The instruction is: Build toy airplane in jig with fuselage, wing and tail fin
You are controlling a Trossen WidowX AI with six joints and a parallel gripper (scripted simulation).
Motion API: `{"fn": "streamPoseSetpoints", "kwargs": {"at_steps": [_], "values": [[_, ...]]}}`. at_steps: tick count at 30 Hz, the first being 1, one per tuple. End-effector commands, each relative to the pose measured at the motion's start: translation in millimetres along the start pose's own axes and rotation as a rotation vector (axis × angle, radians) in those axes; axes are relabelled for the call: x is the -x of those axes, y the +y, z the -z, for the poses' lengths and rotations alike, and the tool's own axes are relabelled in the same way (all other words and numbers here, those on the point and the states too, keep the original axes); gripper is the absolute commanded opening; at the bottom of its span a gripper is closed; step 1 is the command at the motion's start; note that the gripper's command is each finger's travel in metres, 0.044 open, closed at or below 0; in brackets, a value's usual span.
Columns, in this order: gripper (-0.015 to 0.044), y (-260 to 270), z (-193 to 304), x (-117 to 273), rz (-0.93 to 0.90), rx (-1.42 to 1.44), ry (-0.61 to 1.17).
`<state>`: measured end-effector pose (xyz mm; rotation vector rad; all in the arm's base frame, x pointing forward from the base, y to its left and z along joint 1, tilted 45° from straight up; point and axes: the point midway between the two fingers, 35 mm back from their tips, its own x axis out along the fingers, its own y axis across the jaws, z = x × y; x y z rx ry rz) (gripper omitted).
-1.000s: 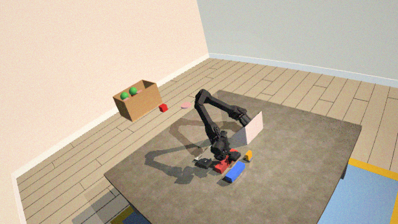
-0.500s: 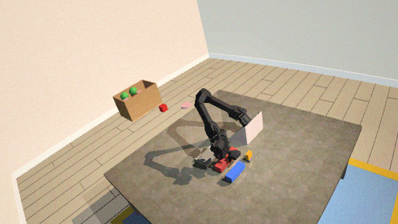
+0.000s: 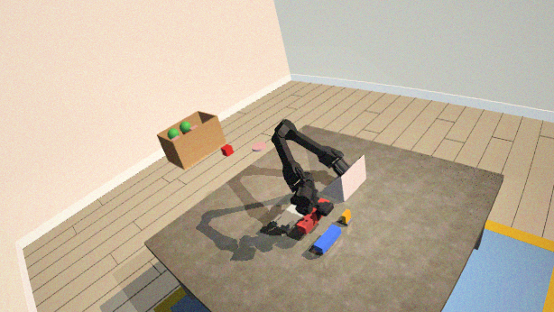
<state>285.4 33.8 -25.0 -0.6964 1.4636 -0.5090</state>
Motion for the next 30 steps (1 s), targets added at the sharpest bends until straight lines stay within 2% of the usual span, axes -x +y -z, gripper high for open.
{"fn": "streamPoseSetpoints", "kwargs": {"at_steps": [1,19,30], "values": [[0.0000,1,-2,15,-0.009,-0.007,-0.013],[0.0000,-3,5,71,0.001,-0.002,-0.009],[0.0000,-23,4,65,-0.010,-0.008,-0.010]]}}
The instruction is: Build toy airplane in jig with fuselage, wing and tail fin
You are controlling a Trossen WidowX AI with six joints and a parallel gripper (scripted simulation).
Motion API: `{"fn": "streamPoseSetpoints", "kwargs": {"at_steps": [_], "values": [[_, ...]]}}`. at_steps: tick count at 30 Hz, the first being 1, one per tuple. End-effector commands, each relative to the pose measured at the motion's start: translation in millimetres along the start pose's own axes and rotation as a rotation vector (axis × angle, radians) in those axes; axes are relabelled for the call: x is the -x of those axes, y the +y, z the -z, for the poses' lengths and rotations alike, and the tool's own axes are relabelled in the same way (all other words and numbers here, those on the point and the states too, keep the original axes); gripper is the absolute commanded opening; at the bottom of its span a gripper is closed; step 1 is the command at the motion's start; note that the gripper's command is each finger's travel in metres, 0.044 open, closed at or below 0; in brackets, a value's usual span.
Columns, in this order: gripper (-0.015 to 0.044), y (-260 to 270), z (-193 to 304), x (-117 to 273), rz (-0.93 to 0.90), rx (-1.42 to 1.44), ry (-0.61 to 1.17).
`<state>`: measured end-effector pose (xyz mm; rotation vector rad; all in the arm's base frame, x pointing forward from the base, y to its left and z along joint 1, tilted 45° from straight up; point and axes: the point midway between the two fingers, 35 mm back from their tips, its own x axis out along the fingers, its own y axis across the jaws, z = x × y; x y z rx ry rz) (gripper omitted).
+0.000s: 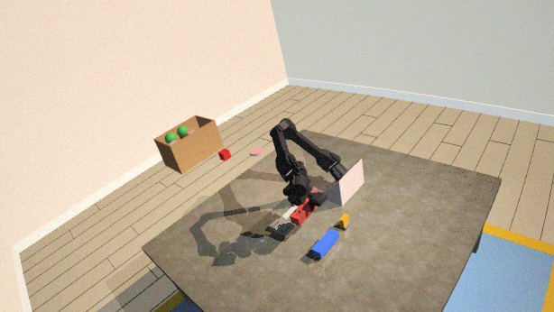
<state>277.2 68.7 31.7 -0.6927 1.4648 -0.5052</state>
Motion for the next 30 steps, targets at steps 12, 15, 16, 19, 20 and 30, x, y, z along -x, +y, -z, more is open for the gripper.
{"fn": "streamPoseSetpoints", "kwargs": {"at_steps": [12,15,16,19,20,30], "values": [[0.0000,-46,-1,-16,-0.018,-0.021,-0.013],[0.0000,-55,0,-20,-0.019,-0.025,-0.013],[0.0000,-58,1,-21,-0.019,-0.026,-0.014],[0.0000,-67,3,-25,-0.019,-0.030,-0.014],[0.0000,-70,3,-26,-0.018,-0.032,-0.015],[0.0000,-99,12,-39,-0.012,-0.046,-0.015]]}}
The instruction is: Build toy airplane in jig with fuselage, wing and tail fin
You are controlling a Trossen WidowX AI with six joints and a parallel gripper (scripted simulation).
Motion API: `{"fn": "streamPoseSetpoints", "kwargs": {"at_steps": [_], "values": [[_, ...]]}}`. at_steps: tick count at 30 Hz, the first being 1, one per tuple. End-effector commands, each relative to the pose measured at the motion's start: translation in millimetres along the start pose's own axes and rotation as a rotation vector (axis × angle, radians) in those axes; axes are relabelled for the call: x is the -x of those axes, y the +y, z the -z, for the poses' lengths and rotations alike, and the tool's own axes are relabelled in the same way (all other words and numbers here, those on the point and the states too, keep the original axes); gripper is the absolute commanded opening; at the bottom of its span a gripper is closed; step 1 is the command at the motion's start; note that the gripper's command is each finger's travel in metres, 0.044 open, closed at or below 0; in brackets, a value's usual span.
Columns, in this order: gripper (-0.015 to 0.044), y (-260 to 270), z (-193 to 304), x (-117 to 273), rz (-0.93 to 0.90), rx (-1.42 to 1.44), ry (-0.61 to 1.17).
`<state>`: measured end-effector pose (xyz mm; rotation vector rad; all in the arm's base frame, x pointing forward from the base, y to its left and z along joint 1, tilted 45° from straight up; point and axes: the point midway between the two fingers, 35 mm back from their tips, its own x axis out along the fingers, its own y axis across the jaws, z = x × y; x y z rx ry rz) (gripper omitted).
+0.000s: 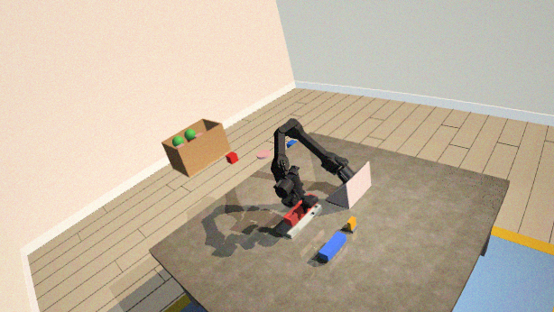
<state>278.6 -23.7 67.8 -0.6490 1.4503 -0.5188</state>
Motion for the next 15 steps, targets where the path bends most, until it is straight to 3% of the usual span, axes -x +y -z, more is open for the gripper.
{"fn": "streamPoseSetpoints", "kwargs": {"at_steps": [1,15], "values": [[0.0000,-11,2,-2,0.006,-0.007,-0.010],[0.0000,-49,19,-18,0.029,-0.028,-0.005]]}}
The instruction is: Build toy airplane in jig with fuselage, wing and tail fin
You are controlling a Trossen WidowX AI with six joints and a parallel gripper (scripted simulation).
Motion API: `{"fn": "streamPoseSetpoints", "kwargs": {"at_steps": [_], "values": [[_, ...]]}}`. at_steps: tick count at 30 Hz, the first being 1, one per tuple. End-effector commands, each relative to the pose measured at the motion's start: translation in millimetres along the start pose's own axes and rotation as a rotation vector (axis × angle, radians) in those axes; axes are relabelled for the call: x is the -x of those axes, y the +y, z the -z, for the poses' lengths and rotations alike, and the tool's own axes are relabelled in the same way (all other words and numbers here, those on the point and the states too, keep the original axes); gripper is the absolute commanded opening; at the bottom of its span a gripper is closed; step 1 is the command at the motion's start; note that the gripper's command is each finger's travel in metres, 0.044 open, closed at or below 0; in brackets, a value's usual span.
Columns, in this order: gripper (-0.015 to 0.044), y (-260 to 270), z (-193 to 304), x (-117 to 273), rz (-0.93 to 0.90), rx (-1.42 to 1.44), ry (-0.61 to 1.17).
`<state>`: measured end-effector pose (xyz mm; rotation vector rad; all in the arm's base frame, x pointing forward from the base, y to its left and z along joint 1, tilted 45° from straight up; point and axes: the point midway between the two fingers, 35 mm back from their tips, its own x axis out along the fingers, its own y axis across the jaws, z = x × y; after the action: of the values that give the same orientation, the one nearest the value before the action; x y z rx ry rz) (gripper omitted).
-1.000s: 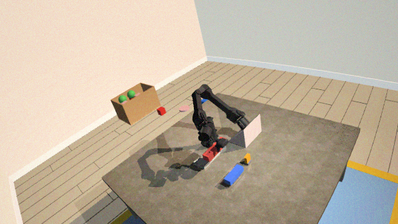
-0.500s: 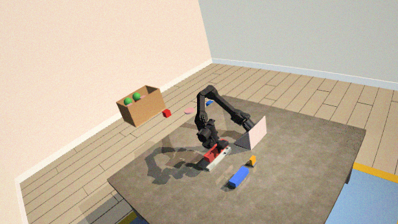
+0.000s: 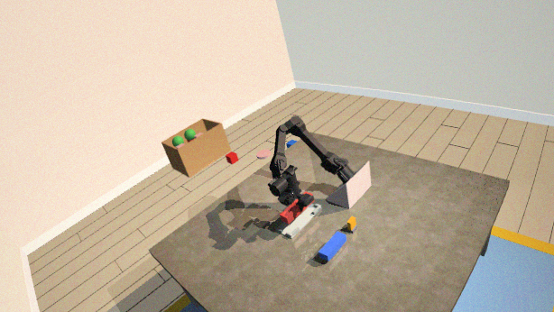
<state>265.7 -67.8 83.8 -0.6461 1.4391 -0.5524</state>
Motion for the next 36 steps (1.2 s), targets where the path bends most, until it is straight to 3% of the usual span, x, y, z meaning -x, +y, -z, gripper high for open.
{"fn": "streamPoseSetpoints", "kwargs": {"at_steps": [1,4,12,36], "values": [[0.0000,-9.5,3.4,-1.6,0.010,-0.006,-0.007],[0.0000,-12.4,5.1,-2.9,0.012,-0.008,-0.006],[0.0195,-12.6,5.0,-3.0,0.012,-0.008,-0.006],[0.0195,-12.7,4.5,-10.2,0.012,-0.008,-0.007]]}}
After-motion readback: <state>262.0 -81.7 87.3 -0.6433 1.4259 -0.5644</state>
